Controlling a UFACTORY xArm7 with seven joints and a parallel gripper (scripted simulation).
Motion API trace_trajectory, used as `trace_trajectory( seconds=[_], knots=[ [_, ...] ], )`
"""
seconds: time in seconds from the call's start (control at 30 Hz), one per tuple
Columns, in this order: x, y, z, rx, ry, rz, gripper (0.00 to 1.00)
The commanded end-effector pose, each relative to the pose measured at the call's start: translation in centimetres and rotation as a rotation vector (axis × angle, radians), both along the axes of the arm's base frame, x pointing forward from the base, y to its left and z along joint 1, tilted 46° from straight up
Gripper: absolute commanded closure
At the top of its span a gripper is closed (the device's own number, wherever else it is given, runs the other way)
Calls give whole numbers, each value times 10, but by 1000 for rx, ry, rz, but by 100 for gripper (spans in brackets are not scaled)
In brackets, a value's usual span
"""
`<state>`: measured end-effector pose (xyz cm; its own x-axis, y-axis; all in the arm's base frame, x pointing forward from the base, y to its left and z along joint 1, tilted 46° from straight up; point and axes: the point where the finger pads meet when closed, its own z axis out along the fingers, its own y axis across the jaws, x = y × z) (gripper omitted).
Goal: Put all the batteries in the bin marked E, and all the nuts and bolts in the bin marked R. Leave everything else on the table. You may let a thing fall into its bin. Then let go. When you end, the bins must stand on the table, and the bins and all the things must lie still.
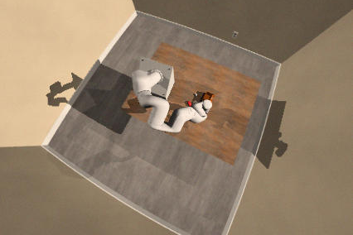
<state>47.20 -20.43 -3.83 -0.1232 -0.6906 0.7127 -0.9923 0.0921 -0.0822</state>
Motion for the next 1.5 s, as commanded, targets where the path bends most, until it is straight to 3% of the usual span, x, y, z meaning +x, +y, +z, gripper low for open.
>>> trace_trajectory(
  seconds=[0.0,0.3,0.33,0.9,1.47],
  knots=[
    [3,1,0,2,-4,4,100],
    [2,1,0,2,-4,4,100],
    [2,1,0,2,-4,4,70],
    [2,1,0,2,-4,4,70],
    [2,16,14,2,-4,4,70]
  ],
)
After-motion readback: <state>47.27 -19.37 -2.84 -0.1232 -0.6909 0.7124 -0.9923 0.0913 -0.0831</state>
